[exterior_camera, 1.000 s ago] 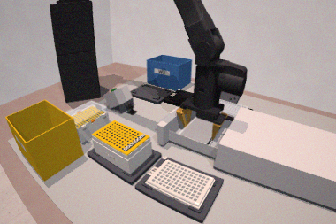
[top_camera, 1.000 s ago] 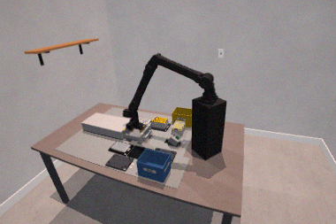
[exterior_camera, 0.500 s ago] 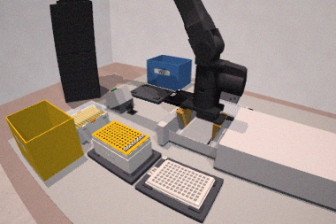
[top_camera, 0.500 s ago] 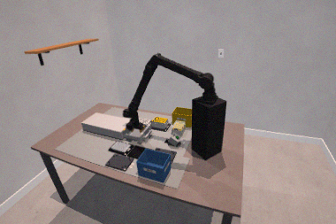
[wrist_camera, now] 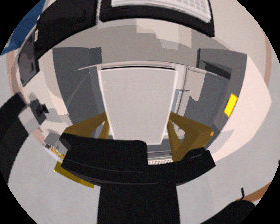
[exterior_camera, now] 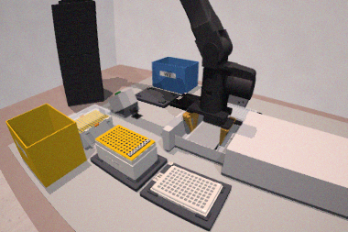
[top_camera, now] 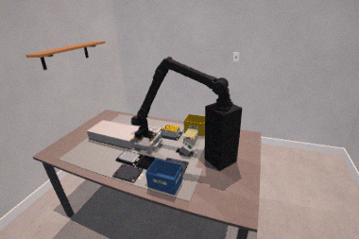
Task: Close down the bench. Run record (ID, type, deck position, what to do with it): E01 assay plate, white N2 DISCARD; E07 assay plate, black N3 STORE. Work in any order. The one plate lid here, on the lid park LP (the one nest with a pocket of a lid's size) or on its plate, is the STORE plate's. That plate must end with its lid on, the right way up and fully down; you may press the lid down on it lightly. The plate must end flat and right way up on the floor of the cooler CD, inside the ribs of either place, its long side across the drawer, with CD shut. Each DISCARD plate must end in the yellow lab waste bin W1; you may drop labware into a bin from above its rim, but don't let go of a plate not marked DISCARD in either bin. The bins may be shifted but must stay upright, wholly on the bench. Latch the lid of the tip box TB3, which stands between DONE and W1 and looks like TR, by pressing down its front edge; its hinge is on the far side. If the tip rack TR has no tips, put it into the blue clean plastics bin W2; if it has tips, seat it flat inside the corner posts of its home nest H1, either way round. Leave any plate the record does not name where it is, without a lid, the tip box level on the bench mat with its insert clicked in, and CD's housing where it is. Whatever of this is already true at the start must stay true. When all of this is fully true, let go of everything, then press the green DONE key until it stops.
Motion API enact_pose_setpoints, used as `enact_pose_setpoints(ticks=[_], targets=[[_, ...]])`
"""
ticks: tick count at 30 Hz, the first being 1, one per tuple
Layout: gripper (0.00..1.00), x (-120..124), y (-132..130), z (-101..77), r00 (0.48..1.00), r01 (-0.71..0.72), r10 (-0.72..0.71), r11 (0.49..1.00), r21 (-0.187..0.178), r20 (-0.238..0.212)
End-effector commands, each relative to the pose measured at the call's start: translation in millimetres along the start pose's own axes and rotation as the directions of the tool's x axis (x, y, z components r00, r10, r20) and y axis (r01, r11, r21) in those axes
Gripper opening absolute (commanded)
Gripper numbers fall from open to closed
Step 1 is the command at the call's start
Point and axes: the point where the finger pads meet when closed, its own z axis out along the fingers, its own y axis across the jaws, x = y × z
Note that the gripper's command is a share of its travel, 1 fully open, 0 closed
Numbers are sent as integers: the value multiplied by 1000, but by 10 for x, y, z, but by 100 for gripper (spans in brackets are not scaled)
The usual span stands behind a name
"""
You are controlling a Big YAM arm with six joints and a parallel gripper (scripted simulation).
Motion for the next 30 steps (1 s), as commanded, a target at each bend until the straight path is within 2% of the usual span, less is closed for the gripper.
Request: enact_pose_setpoints(ticks=[1,26,27,29,30], targets=[[0,19,-265,-22,1000,12,-12,999,44,4],[0,23,-282,-23,1000,11,-11,999,47,4],[100,23,-282,-23,1000,11,-11,999,47,4],[100,22,-305,-25,1000,11,-11,999,47,4],[100,22,-333,-26,1000,11,-11,998,58,4]])
